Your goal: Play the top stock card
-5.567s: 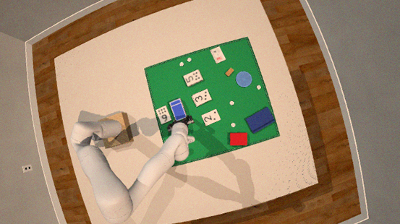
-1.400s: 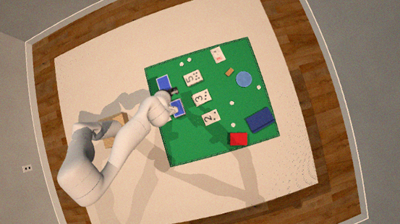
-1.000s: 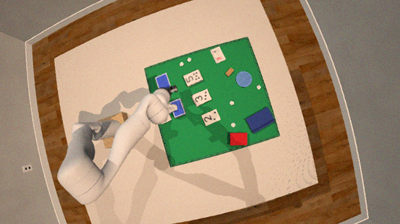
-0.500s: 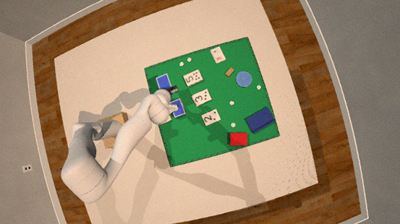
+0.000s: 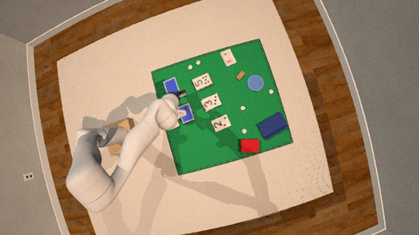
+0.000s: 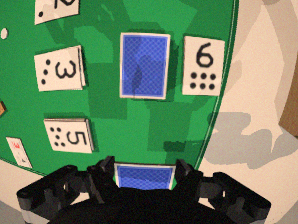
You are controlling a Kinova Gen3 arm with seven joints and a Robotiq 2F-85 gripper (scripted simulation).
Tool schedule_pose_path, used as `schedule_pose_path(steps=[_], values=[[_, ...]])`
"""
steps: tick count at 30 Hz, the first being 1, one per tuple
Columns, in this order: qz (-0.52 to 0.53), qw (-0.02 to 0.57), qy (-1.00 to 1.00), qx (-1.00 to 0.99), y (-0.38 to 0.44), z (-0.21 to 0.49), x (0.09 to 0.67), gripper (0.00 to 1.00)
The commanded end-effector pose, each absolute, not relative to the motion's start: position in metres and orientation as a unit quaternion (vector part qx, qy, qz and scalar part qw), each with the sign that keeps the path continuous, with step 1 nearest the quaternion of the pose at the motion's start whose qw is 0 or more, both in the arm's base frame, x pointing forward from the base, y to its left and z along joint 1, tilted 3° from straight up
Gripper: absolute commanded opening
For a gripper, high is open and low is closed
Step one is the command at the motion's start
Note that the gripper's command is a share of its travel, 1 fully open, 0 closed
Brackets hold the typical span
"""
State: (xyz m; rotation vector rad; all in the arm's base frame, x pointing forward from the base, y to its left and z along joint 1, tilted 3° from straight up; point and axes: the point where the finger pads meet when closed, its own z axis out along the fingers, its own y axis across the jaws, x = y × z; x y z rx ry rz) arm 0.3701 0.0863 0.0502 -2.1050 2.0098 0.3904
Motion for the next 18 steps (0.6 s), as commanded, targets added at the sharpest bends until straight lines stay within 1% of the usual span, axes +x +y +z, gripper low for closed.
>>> schedule_pose_path(steps=[1,18], values=[[0.132,0.103,0.681,-0.713,0.0865,0.0506,0.3705,0.71],[0.124,0.094,0.682,-0.715,0.0869,0.0503,0.3702,0.71]])
